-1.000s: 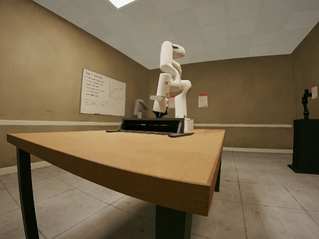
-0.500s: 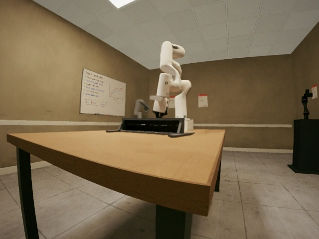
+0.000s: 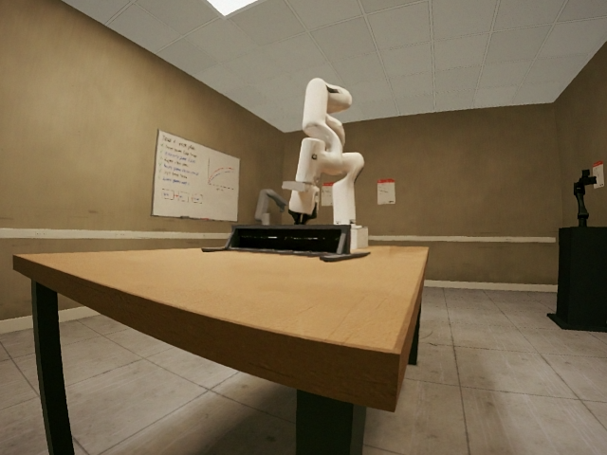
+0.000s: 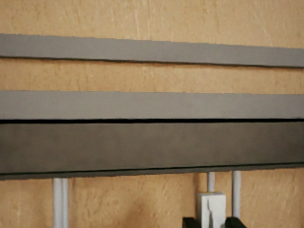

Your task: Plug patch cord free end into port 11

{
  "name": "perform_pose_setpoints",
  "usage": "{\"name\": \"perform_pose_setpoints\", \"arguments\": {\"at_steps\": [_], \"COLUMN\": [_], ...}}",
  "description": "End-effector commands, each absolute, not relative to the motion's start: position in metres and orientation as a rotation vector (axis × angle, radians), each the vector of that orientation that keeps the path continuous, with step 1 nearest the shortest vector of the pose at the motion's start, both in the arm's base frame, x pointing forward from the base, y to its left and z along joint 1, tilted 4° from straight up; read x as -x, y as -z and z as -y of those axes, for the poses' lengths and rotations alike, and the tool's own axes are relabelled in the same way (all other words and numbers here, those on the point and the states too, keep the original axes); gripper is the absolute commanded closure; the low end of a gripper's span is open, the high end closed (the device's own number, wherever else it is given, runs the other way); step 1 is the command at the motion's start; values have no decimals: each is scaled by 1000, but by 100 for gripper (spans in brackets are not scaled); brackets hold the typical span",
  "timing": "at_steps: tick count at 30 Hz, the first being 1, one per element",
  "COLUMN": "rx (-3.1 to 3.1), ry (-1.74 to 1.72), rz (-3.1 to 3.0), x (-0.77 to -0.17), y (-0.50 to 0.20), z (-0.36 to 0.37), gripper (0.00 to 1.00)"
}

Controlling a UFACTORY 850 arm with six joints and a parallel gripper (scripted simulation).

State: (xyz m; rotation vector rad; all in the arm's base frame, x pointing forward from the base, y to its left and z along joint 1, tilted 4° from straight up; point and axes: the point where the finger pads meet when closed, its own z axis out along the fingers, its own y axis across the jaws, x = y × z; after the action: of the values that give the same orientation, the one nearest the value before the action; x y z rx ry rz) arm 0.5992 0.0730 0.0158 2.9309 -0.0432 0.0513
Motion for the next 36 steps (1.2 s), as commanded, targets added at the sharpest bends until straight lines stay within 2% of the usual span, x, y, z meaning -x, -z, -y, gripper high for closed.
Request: {"name": "perform_pose_setpoints", "arguments": {"at_steps": [1,36], "rx": [-2931,-2931], "ry": [-54,-54], "rz": [44,44], "x": [-606,-612], "y": [-17,-17], "z": [-73,-73], "gripper": [100,100]}}
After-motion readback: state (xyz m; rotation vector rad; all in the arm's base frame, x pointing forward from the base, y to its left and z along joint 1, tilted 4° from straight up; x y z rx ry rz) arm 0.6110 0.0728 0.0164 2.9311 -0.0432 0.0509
